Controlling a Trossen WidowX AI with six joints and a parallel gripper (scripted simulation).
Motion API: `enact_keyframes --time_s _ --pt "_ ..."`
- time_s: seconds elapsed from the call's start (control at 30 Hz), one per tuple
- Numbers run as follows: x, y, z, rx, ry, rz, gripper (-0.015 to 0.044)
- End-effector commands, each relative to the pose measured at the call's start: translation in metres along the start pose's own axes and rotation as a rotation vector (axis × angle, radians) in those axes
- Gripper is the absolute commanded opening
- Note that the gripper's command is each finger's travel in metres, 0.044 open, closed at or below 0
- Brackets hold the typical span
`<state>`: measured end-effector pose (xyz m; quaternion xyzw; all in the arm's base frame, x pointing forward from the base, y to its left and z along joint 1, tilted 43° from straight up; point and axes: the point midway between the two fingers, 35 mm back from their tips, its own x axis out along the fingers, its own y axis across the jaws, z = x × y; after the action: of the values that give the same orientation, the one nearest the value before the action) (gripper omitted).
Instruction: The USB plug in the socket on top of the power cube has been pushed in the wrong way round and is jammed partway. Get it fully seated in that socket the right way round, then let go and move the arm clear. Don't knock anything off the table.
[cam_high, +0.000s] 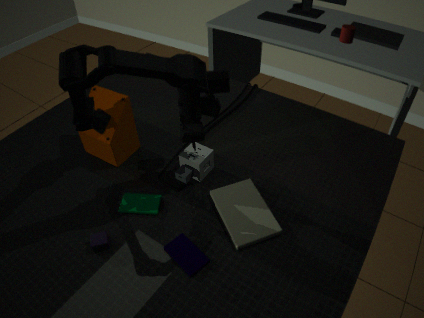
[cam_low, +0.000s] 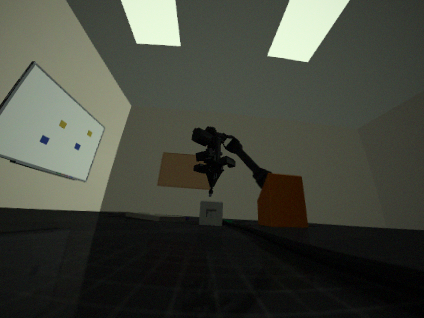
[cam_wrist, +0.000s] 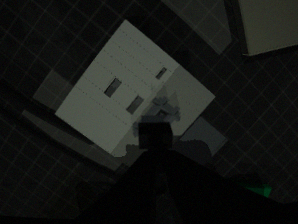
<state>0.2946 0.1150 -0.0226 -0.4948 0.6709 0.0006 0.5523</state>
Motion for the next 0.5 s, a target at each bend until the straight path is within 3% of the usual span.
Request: enact_keyframes --time_s 0.0,0.47 --pt "0.0 0.0002 0.0001 -0.113 -0.001 0.0 0.0" --pt "0.0 0.0002 0.0001 -0.48 -0.001 0.0 0.0"
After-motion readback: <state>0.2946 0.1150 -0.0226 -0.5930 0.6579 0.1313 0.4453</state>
